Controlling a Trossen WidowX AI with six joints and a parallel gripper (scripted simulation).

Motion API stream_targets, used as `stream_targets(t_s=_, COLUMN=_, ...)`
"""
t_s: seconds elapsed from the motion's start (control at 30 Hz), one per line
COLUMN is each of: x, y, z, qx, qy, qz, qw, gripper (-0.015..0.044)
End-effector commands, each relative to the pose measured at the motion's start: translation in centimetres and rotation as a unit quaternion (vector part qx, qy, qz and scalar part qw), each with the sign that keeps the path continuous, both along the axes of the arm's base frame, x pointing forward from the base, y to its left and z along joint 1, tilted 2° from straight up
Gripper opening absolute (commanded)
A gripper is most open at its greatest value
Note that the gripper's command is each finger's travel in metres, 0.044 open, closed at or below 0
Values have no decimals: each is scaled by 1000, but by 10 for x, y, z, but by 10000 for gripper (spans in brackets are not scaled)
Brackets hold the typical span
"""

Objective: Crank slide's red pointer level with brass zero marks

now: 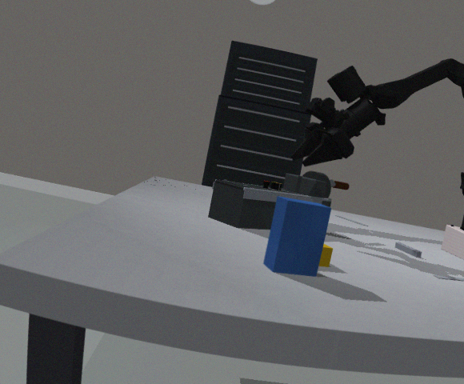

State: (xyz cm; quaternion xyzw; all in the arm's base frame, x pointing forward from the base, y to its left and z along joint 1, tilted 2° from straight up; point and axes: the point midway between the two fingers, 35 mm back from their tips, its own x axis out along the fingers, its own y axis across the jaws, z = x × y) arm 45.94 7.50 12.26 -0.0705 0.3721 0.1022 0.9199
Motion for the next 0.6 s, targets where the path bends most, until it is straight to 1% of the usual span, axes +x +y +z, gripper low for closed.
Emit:
stream_targets(t_s=0.0, x=0, y=0, z=-2, qx=0, qy=1, qz=-3, qw=1000, gripper=440)
stream_targets(t_s=0.27, x=0, y=0, z=-1, qx=0, qy=1, qz=-3, qw=1000, gripper=440)
stream_targets(t_s=0.57, x=-2, y=-3, z=56, qx=0, qy=1, qz=0, qw=1000, gripper=440)
